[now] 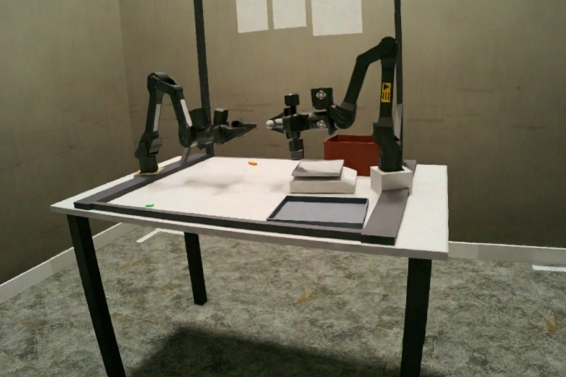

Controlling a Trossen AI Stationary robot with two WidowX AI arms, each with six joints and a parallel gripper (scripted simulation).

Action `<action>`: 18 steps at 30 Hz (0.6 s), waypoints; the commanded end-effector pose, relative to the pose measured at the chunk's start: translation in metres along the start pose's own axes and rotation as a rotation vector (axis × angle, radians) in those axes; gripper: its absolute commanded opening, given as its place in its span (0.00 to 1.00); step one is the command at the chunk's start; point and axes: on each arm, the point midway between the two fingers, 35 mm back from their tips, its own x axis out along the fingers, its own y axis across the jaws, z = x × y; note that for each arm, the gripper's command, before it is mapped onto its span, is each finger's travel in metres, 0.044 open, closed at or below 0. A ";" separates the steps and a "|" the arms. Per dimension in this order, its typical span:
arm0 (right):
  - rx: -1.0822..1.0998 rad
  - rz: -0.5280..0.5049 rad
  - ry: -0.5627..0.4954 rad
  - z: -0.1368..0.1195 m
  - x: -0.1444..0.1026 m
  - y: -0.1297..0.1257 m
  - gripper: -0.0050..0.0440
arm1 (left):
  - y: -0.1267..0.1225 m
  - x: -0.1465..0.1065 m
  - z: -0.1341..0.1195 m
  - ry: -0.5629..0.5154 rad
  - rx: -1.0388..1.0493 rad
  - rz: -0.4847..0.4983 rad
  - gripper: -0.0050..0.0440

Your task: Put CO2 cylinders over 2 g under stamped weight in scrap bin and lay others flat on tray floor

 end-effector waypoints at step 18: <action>0.013 0.146 0.012 0.079 -0.045 0.051 1.00 | -0.060 0.005 0.014 0.179 0.313 0.038 0.00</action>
